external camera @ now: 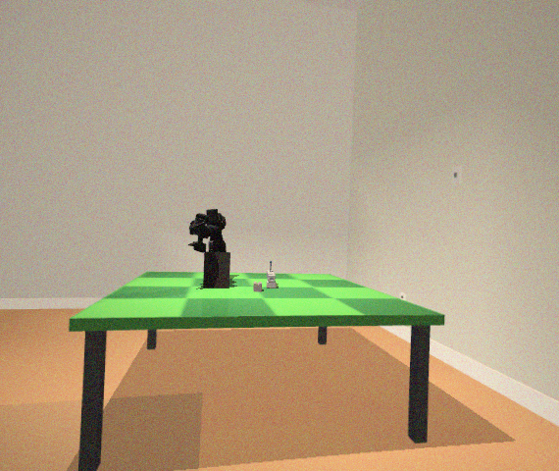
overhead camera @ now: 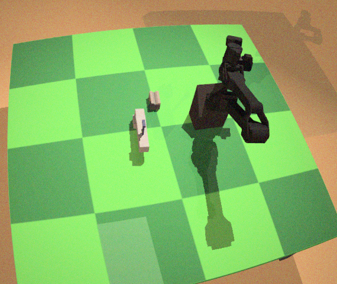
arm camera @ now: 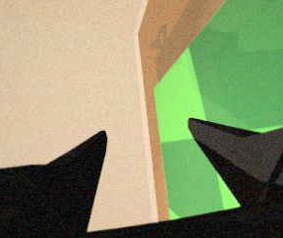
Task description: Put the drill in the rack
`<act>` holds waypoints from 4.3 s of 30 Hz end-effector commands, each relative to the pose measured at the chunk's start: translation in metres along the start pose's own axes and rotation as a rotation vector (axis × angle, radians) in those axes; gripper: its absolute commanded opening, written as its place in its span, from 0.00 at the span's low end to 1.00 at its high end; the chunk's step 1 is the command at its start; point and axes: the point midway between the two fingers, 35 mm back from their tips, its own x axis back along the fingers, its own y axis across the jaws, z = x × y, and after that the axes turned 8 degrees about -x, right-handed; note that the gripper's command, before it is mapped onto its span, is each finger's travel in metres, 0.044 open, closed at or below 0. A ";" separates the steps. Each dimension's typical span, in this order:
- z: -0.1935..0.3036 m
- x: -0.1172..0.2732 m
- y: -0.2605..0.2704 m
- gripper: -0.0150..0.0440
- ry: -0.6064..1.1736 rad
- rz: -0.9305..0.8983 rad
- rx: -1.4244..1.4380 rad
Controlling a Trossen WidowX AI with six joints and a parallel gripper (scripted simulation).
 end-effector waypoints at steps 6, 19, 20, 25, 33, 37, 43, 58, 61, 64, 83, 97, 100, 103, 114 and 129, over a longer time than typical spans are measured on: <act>0.000 0.000 0.000 0.67 0.000 0.000 0.000; 0.141 0.065 0.027 0.25 0.593 -0.083 0.932; 0.154 0.077 0.024 0.25 0.653 -0.099 1.028; 0.206 0.141 0.001 0.25 0.953 -0.193 1.494; 0.240 0.253 -0.062 0.25 1.425 -0.362 2.115; 0.237 0.309 -0.099 0.25 1.681 -0.448 2.365; 0.214 0.381 -0.151 0.25 2.066 -0.557 2.616; 0.214 0.382 -0.158 0.25 2.084 -0.561 2.624; 0.214 0.383 -0.162 0.25 2.088 -0.562 2.625; 0.214 0.383 -0.166 0.25 2.089 -0.562 2.625; 0.210 0.382 -0.167 0.25 2.089 -0.562 2.625; 0.213 0.381 -0.170 0.25 2.089 -0.562 2.625; 0.214 0.381 -0.171 0.25 2.089 -0.562 2.625; 0.215 0.381 -0.172 0.25 2.089 -0.563 2.625; 0.214 0.381 -0.176 0.25 2.089 -0.562 2.625; 0.211 0.379 -0.181 0.25 2.090 -0.562 2.625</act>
